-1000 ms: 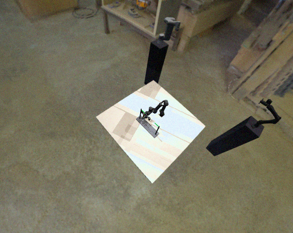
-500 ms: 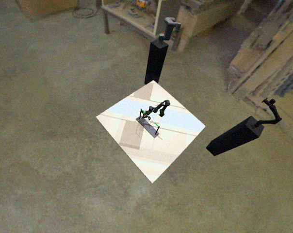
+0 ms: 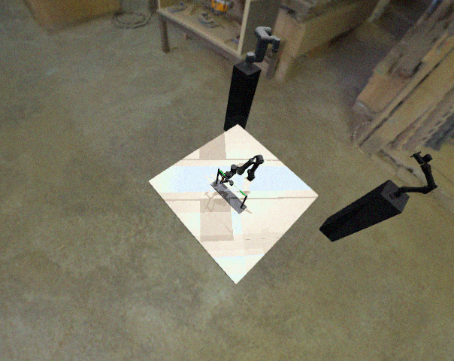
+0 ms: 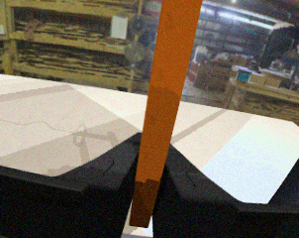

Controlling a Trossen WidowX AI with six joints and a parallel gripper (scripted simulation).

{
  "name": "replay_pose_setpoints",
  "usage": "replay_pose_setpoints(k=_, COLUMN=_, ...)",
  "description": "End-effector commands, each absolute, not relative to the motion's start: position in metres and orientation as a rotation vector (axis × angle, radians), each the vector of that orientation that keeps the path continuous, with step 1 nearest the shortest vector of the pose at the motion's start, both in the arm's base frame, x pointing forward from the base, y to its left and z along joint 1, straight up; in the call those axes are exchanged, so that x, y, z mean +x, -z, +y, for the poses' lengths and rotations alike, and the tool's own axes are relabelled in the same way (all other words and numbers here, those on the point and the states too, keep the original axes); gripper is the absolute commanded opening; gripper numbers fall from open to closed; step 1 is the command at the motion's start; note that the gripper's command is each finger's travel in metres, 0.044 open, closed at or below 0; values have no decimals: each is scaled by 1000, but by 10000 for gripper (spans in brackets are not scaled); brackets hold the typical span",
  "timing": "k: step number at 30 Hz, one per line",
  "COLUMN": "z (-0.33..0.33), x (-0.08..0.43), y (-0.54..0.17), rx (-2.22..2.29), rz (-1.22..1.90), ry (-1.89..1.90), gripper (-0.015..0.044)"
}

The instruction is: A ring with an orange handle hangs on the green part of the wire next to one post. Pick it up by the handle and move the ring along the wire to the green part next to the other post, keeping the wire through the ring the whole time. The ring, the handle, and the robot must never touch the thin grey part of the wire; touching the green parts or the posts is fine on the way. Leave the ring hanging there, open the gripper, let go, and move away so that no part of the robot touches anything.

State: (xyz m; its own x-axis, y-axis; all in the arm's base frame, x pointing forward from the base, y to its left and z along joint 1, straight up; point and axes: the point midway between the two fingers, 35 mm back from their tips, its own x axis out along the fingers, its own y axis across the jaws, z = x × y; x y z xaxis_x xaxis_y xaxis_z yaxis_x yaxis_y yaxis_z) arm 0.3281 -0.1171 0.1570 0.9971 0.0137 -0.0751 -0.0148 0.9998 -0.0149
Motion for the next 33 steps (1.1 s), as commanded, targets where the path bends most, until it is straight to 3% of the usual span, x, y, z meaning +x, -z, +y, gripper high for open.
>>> replay_pose_setpoints(k=1, z=-115, x=328, y=-157, rx=-12, rz=75, ry=-11, gripper=-150)
replay_pose_setpoints(k=33, z=-83, x=328, y=-157, rx=-8, rz=75, ry=5, gripper=-150)
